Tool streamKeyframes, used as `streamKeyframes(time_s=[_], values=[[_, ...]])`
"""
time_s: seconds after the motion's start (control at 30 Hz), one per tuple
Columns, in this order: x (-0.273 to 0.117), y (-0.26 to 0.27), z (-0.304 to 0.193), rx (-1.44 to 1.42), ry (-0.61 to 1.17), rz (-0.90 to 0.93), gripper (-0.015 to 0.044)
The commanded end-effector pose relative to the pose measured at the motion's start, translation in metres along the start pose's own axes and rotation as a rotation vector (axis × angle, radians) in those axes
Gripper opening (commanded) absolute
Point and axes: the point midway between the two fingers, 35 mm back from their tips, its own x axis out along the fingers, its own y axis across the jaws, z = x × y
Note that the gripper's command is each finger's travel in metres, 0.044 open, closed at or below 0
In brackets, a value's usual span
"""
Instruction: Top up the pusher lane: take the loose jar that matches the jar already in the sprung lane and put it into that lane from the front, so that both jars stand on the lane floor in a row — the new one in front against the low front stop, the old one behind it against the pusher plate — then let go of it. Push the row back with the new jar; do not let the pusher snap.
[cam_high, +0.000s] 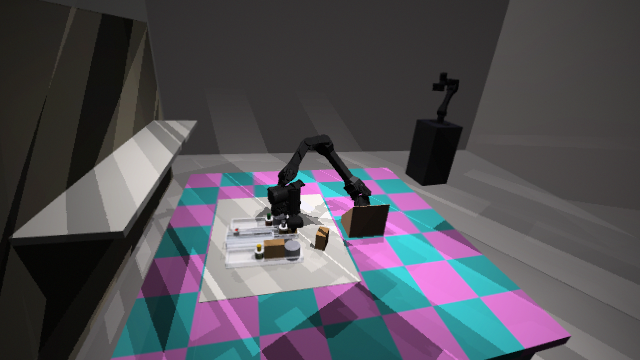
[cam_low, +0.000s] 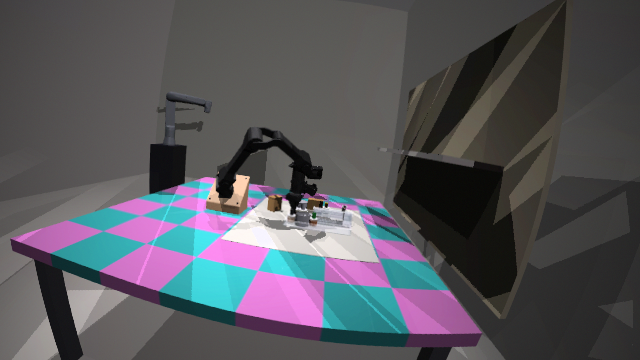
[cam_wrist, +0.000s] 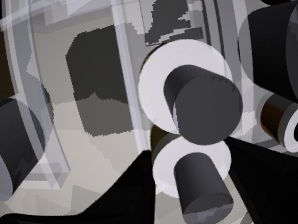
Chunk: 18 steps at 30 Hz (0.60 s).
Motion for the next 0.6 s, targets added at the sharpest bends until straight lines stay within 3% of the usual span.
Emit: streamKeyframes(time_s=[0.0, 0.3, 0.57], values=[[0.000, 0.000, 0.000, 0.003, -0.001, -0.003, 0.0053], [0.000, 0.000, 0.000, 0.003, -0.001, -0.003, 0.0282], [-0.016, 0.001, 0.000, 0.003, 0.000, -0.002, 0.0282]])
